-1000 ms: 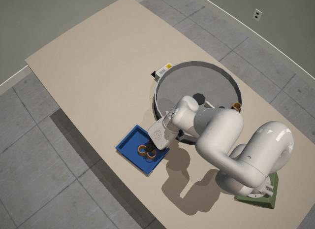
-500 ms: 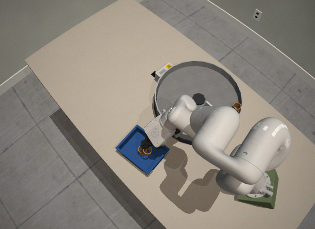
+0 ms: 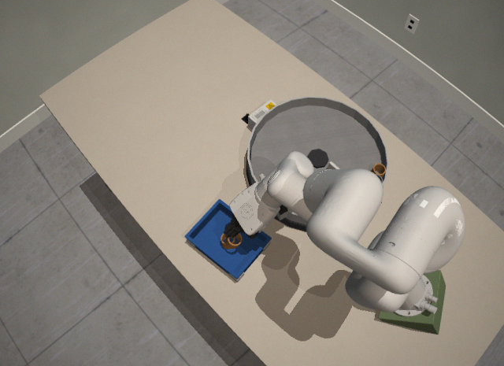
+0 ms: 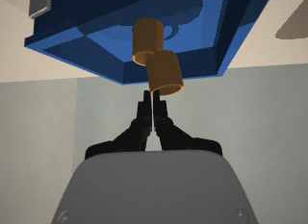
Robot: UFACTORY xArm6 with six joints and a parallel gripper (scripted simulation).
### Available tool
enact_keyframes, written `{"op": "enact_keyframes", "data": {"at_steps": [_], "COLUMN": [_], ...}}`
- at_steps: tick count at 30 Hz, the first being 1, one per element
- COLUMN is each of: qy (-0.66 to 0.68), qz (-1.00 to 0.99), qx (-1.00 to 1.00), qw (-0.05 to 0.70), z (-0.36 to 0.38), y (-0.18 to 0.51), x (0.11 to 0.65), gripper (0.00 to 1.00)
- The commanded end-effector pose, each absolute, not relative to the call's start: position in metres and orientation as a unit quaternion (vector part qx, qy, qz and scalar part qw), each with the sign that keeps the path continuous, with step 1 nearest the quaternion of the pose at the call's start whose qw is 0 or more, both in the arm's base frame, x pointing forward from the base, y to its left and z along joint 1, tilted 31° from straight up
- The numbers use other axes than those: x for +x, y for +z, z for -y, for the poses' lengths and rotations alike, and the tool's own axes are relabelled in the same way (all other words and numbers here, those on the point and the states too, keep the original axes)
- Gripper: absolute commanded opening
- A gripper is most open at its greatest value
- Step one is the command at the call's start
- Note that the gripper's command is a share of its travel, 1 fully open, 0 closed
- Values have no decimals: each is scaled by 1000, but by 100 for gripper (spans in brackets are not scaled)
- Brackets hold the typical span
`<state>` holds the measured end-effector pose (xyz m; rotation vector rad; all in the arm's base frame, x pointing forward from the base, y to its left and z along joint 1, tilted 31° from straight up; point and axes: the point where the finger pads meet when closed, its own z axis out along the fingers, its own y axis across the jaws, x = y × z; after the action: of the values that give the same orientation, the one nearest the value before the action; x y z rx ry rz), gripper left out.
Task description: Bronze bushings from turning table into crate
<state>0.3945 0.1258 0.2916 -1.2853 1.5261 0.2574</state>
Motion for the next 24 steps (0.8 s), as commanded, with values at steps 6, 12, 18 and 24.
{"op": "enact_keyframes", "data": {"at_steps": [6, 12, 18, 24], "qy": [133, 133, 133, 110], "qz": [-650, -650, -650, -640], "qx": [-545, -545, -545, -540], "qw": [513, 513, 513, 535], "z": [-133, -133, -133, -127], "y": [253, 253, 253, 290], "x": [389, 389, 389, 394], "gripper": [0, 0, 0, 0]}}
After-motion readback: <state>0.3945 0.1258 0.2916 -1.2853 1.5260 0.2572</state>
